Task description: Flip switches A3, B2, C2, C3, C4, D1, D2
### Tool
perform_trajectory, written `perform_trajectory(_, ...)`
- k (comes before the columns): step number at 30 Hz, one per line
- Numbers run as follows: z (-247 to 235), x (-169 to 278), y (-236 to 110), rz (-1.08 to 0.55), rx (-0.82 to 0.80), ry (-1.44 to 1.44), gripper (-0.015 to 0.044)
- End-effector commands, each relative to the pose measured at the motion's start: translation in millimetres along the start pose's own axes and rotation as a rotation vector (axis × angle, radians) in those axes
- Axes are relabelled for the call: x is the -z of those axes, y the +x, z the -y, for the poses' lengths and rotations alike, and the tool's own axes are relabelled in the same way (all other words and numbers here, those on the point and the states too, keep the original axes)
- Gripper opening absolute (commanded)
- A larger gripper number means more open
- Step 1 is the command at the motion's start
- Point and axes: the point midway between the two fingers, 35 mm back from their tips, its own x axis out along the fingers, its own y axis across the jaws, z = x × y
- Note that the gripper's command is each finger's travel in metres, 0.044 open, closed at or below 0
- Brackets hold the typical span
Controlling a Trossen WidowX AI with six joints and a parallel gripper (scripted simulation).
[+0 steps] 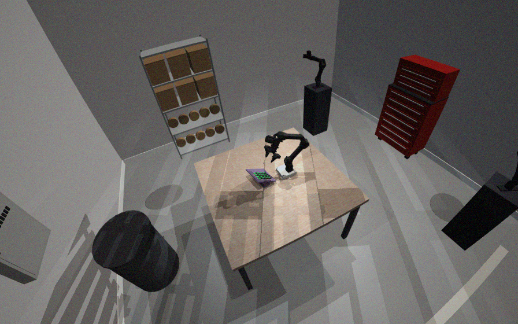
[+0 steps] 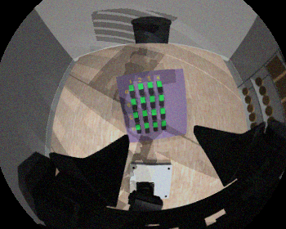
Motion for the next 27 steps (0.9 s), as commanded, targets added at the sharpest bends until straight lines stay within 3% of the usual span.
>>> perform_trajectory(1, 0.7, -1.7, 2.4, 0.0, -0.001, -0.001, 0.0374)
perform_trajectory(8, 4.9, -47.4, 95.1, -0.002, -0.023, -0.022, 0.019)
perform_trajectory(15, 4.6, -48.3, 98.0, -0.002, -0.023, -0.022, 0.0006)
perform_trajectory(19, 3.9, -47.6, 130.1, 0.023, -0.024, -0.022, 0.0)
perform_trajectory(27, 3.4, -47.3, 142.6, 0.026, -0.024, -0.022, 0.0)
